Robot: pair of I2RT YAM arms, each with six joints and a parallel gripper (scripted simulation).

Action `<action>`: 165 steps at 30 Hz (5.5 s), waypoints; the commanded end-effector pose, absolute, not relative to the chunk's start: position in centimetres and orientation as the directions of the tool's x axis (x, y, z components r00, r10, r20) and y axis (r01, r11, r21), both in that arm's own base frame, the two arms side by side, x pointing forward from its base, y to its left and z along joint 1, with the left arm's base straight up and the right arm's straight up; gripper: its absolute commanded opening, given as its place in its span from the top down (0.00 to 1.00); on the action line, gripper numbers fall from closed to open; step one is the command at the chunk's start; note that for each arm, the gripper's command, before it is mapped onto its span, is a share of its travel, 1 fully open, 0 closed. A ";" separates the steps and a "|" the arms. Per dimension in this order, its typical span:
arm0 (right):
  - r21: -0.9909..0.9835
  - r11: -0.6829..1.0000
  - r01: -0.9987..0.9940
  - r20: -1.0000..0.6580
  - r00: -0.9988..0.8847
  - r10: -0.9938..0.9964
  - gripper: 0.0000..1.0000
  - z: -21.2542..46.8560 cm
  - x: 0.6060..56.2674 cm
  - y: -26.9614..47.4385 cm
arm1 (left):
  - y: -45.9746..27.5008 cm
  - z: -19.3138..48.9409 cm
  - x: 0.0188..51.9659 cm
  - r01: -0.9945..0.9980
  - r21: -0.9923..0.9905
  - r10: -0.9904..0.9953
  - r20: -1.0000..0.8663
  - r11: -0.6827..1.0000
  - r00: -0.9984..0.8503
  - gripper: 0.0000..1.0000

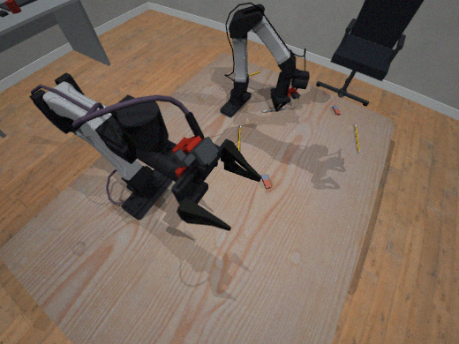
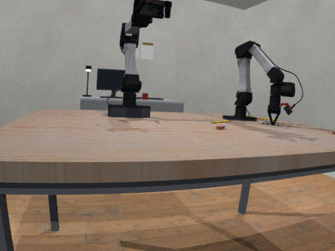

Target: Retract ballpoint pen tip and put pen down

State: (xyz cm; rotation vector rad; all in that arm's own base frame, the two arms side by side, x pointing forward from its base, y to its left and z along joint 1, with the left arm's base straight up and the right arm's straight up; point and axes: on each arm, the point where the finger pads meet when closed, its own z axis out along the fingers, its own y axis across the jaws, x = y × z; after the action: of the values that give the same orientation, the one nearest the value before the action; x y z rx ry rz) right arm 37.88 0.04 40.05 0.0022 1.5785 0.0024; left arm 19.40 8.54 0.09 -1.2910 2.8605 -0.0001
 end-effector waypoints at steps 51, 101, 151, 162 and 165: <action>-0.002 1.000 -0.008 -1.000 -0.013 -0.002 0.00 39.7 37.7 0.2 | 8.7 0.2 19.9 -0.749 -0.003 -0.749 -0.020 0.663 -0.663 0.88; -0.002 1.000 -0.008 -1.000 -0.013 -0.002 0.00 39.7 37.7 0.2 | 8.9 2.2 20.1 -0.750 -0.029 -0.751 -0.037 0.660 -0.659 0.89; -0.002 1.000 -0.008 -1.000 -0.013 -0.002 0.00 39.7 37.7 0.2 | 1.0 6.5 32.8 0.085 -0.110 0.035 -0.397 0.990 -0.917 0.89; -0.002 1.000 -0.008 -1.000 -0.013 -0.002 0.00 39.7 37.7 0.2 | -6.1 8.8 37.3 0.503 0.013 0.418 -0.574 0.864 -0.704 0.89; -0.002 1.000 -0.008 -1.000 -0.013 -0.002 0.00 39.7 37.7 0.2 | -6.8 9.0 37.5 0.534 0.028 0.447 -0.585 0.845 -0.677 0.89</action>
State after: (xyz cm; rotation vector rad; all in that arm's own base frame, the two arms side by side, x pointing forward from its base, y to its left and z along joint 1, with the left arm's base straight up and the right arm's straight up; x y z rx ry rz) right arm 37.88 0.04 40.05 0.0022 1.5785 0.0024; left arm 35.51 -6.05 8.12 0.6165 2.5210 -0.1970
